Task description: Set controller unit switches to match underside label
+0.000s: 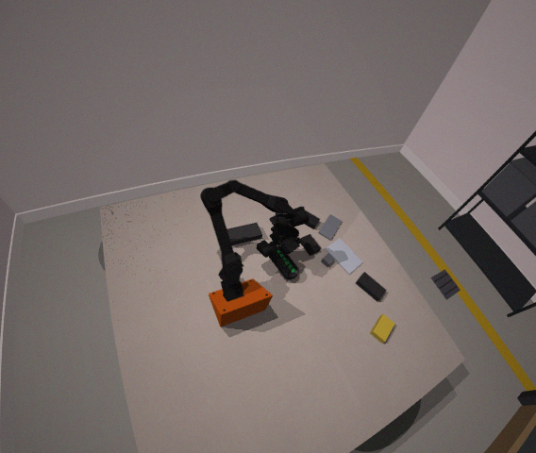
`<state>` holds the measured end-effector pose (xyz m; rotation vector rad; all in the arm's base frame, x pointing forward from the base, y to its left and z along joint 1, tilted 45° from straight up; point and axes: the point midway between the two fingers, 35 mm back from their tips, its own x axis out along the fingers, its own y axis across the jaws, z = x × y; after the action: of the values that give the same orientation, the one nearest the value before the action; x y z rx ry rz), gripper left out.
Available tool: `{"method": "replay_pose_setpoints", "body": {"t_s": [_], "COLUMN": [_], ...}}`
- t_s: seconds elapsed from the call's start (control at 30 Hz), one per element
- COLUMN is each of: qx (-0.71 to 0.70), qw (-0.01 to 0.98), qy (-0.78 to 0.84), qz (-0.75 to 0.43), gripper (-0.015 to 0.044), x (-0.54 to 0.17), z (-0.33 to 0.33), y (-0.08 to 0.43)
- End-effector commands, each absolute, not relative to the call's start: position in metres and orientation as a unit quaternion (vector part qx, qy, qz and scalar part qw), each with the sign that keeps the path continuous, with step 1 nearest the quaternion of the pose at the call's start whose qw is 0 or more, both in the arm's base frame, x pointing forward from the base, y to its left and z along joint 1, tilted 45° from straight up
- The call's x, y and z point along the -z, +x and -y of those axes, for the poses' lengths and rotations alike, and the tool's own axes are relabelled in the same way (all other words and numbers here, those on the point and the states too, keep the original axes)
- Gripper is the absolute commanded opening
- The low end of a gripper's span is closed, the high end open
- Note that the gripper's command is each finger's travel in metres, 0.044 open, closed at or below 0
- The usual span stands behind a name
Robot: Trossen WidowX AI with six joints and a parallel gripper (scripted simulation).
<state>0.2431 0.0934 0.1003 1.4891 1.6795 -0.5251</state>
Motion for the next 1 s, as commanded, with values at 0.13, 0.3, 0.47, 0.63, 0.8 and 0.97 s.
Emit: {"method": "replay_pose_setpoints", "body": {"t_s": [0.13,0.3,0.47,0.63,0.8,0.97], "qx": [0.204,0.201,0.198,0.195,0.192,0.189], "qw": [0.402,0.399,0.395,0.392,0.389,0.385], "qy": [0.593,0.594,0.595,0.596,0.597,0.598], "qz": [-0.667,-0.669,-0.671,-0.673,-0.675,-0.677], "gripper": [0.0335,0.0335,0.0335,0.0335,0.0335,0.0335], "x": [-0.102,-0.103,-0.104,-0.104,-0.104,-0.105], "z": [-0.085,-0.081,-0.077,-0.073,-0.069,-0.065], "y": [0.246,0.246,0.247,0.248,0.249,0.25]}}
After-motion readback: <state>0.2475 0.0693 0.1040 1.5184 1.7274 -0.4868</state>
